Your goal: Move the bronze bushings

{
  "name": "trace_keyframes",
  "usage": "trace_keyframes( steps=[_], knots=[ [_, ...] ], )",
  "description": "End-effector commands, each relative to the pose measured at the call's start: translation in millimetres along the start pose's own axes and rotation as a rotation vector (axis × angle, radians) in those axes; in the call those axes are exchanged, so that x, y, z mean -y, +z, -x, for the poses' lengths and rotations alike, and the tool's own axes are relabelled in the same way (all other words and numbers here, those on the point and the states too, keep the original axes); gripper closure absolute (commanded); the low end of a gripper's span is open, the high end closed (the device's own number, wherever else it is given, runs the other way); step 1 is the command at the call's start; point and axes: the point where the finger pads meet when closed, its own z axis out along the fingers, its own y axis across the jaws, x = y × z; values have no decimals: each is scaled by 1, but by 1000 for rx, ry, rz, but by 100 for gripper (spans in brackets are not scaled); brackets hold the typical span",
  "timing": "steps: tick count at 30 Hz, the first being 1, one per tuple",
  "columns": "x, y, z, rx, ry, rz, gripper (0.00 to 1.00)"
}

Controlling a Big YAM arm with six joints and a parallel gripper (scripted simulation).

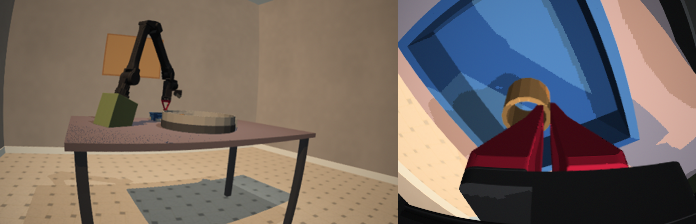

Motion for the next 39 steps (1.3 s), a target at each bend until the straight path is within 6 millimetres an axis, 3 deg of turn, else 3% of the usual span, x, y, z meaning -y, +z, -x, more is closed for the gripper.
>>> trace_keyframes(
  steps=[1,16,20,39],
  knots=[
    [-15,-19,12,41,11,51,100],
    [-13,-15,11,40,11,49,100],
    [-2,7,3,11,10,8,100],
    [-3,34,8,15,8,12,100]
  ],
)
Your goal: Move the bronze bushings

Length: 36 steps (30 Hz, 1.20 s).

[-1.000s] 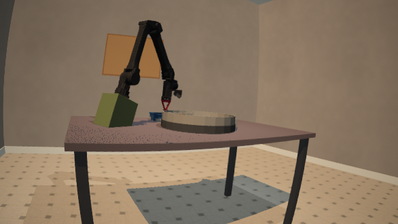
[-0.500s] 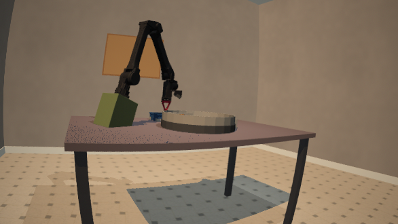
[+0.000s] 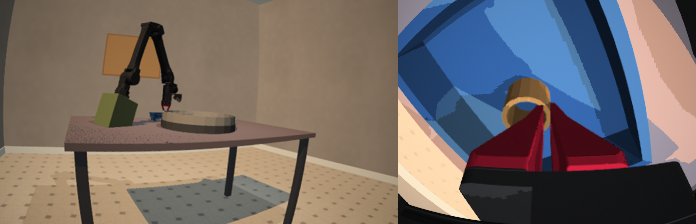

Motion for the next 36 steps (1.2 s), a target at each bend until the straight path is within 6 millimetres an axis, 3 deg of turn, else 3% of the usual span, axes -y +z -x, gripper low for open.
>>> trace_keyframes(
  steps=[1,36],
  knots=[
    [1,8,5,6,6,1,100],
    [-4,7,9,15,6,12,100]
  ],
)
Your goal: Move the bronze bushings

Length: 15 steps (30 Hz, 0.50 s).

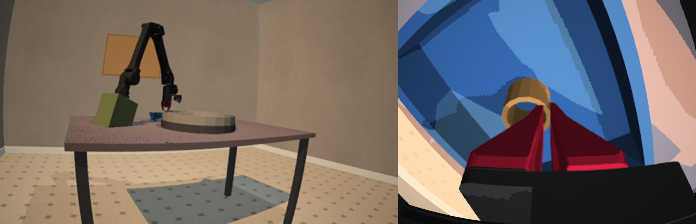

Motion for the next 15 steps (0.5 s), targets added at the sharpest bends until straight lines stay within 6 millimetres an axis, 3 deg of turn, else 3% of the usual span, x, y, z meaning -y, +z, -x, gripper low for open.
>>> trace_keyframes(
  steps=[1,12,15],
  knots=[
    [-4,0,9,14,6,11,100],
    [-4,1,9,14,6,11,100],
    [6,9,3,2,5,-6,100]
  ],
)
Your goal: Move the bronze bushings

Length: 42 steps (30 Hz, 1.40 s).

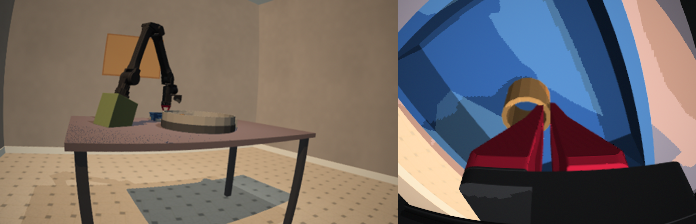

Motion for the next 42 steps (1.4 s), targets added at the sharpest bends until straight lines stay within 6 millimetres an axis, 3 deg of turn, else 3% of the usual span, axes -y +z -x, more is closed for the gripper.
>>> trace_keyframes(
  steps=[1,4,9,42],
  knots=[
    [7,9,3,0,3,-8,100],
    [5,10,2,1,-4,-4,100],
    [-7,-4,10,25,-5,29,100],
    [-6,-4,10,22,-5,25,100]
  ],
)
